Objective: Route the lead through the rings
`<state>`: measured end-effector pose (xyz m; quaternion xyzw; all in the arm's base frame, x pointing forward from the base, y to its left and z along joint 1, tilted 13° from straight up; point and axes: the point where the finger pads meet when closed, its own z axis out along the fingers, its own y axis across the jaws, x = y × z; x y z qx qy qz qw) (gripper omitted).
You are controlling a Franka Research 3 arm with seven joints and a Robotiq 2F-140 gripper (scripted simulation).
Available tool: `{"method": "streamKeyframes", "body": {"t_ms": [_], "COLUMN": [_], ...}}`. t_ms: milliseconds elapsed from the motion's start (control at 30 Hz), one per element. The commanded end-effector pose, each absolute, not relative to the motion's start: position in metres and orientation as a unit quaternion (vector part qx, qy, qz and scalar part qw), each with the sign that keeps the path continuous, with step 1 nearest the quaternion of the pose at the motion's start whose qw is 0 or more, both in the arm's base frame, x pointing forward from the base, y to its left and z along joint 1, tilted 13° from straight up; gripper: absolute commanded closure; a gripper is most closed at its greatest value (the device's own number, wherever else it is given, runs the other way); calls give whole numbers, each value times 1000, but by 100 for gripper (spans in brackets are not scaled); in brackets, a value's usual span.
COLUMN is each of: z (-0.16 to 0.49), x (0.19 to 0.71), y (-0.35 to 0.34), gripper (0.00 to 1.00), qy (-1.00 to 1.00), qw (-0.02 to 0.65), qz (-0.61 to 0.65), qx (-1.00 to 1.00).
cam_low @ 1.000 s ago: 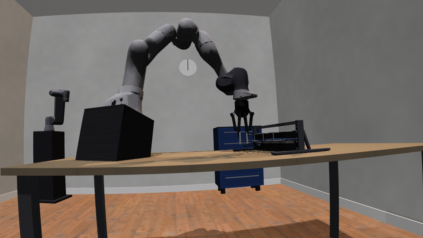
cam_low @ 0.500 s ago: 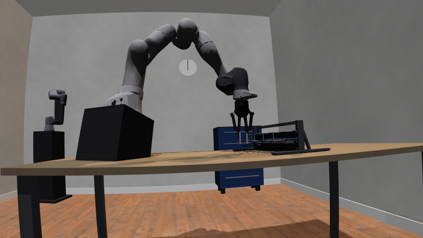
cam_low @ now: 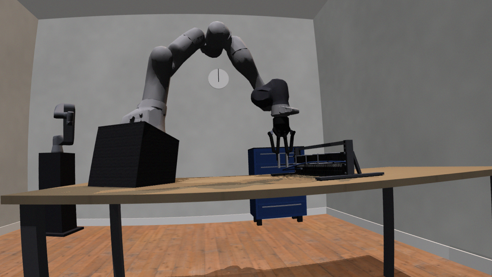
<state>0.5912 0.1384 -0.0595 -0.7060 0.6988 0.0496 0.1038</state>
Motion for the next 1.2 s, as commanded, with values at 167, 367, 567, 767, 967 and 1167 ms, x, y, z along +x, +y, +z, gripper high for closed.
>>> {"method": "streamKeyframes", "body": {"t_ms": [167, 367, 567, 767, 967, 1167], "z": [-63, -66, -70, -73, -76, -78], "x": [592, 592, 593, 593, 593, 593], "y": [139, 140, 141, 141, 142, 142], "gripper": [80, 80, 80, 80, 80, 80], "qy": [697, 697, 697, 697, 697, 697], "qw": [105, 105, 105, 105, 105, 105], "qz": [48, 48, 48, 48, 48, 48], "qx": [-708, -708, -708, -708, -708, -708]}}
